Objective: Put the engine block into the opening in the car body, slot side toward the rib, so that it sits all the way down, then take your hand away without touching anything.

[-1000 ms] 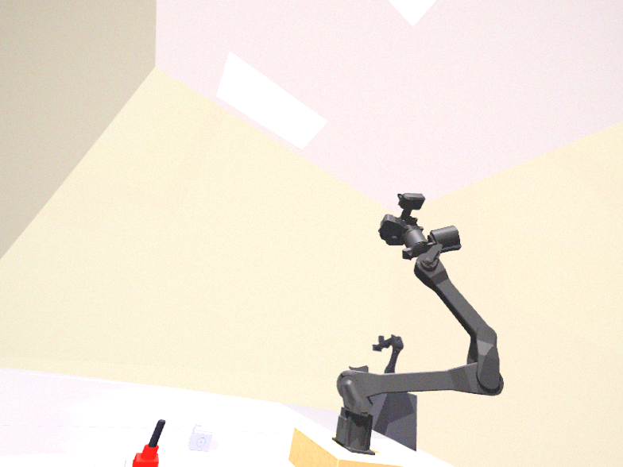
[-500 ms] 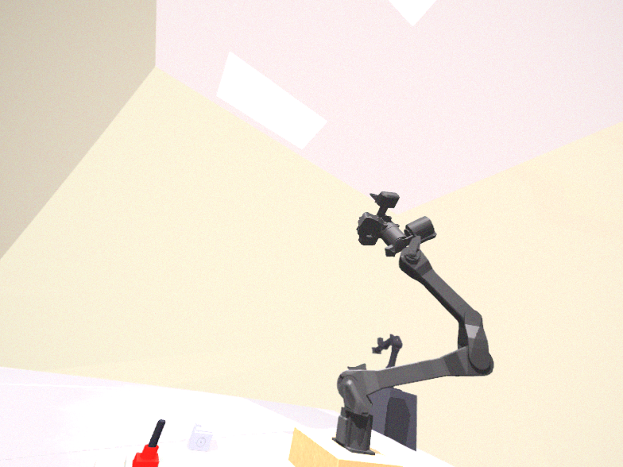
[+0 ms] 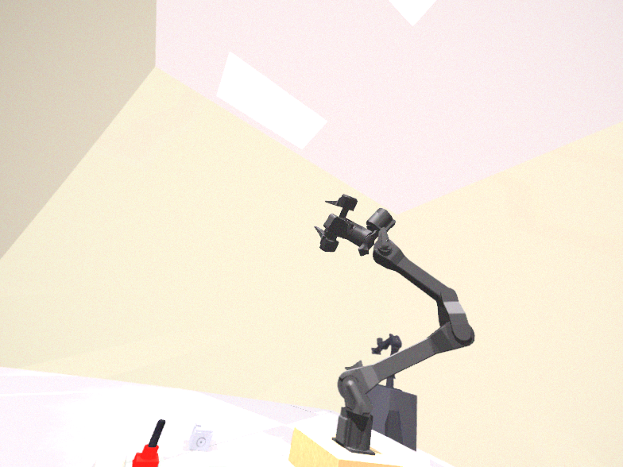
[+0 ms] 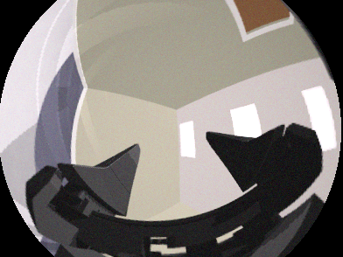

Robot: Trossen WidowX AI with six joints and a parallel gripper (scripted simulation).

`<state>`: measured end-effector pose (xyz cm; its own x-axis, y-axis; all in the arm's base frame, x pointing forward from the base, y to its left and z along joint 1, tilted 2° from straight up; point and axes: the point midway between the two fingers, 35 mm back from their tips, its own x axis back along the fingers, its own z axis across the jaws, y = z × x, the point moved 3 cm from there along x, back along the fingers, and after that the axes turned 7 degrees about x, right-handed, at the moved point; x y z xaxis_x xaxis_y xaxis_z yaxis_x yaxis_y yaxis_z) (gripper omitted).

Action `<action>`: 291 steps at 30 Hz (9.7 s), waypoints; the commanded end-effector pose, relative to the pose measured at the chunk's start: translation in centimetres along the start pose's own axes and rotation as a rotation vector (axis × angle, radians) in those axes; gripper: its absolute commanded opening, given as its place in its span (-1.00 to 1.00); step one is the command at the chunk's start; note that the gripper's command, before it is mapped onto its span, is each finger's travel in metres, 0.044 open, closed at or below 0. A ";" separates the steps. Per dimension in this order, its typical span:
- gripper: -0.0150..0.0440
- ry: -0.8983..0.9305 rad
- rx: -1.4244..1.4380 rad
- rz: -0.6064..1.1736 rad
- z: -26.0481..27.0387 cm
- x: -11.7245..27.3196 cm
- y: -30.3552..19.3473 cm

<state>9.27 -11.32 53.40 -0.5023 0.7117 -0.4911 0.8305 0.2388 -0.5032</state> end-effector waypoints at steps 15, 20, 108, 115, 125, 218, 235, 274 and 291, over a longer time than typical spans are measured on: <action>1.00 0.350 -0.352 -0.329 7.5 -4.7 11.1; 1.00 0.446 -0.445 -0.385 9.3 -5.0 13.6; 1.00 2.159 -0.728 0.015 32.7 13.4 39.1; 1.00 2.159 -0.728 0.015 33.5 14.0 39.6; 0.64 2.159 -0.728 0.015 34.0 14.4 40.0; -0.49 1.781 -1.363 -0.277 27.1 12.4 32.5; -0.49 1.542 -1.610 -0.413 28.5 14.2 32.1; -0.49 1.488 -1.662 -0.442 33.5 17.8 35.1; -0.49 1.489 -1.661 -0.442 35.3 19.1 36.3</action>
<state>21.51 -12.58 1.27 -0.8311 0.1239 0.5421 0.5520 0.0662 0.8312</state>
